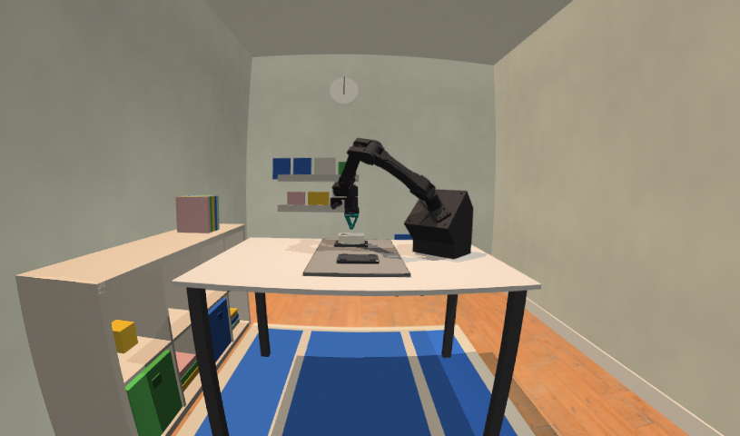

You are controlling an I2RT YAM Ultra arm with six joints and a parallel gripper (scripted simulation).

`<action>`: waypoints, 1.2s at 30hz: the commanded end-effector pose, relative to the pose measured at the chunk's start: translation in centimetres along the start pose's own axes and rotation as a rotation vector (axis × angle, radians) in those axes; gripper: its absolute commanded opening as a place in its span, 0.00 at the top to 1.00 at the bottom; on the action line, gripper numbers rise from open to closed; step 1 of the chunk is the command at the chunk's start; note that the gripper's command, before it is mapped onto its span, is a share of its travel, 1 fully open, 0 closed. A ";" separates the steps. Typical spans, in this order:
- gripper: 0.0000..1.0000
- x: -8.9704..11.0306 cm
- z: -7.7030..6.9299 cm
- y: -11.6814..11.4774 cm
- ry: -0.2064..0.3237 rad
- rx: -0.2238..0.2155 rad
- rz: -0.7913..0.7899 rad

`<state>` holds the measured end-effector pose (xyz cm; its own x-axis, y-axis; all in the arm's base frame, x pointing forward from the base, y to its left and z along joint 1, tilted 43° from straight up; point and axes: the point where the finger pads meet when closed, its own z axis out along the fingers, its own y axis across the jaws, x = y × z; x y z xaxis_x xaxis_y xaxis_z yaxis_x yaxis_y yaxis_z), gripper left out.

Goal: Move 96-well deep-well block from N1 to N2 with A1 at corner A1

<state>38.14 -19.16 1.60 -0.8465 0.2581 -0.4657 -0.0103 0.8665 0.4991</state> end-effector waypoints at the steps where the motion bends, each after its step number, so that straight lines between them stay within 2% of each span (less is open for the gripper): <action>1: 0.00 -0.5 -0.1 -0.4 -0.021 0.015 -0.002; 36: 0.00 -0.6 5.0 -0.5 -0.021 0.014 -0.002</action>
<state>40.94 -16.80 -2.39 -0.8491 0.2572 -0.4614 -0.0104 0.8652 0.5014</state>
